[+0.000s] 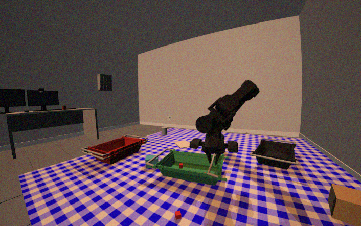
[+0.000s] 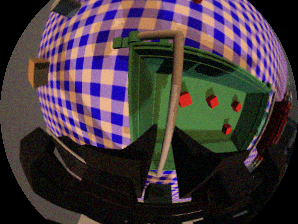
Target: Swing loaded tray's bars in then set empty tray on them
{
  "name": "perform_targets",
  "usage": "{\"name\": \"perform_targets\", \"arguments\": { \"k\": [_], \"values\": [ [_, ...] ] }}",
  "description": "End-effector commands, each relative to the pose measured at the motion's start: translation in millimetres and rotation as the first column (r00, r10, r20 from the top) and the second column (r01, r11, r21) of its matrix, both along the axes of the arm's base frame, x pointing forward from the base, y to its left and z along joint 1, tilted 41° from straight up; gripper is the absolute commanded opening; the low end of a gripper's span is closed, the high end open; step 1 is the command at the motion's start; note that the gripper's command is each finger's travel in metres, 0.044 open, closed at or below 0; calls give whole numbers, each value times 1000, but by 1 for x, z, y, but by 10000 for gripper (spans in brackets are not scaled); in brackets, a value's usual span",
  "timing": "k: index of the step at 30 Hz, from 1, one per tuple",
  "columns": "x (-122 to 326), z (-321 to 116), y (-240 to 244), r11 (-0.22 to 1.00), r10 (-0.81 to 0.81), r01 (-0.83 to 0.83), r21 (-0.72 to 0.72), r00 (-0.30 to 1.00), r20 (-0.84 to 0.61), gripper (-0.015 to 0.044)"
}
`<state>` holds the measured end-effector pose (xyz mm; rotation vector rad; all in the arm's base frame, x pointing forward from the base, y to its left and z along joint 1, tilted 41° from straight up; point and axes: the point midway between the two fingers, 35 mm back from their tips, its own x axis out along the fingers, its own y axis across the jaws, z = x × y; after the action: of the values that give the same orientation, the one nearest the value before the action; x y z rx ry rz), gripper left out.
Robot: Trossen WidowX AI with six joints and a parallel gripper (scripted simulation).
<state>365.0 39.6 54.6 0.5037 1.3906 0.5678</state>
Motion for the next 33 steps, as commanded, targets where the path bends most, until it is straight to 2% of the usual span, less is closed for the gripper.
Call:
{"name": "perform_targets", "arguments": {
  "k": [1,7,33],
  "values": [
    [1,10,-8,1000,0,0,5,1000,11,85],
    [-2,35,-24,1000,0,0,4,1000,11,85],
    [-2,27,-20,1000,-4,4,2,1000,0,85]
  ]
}}
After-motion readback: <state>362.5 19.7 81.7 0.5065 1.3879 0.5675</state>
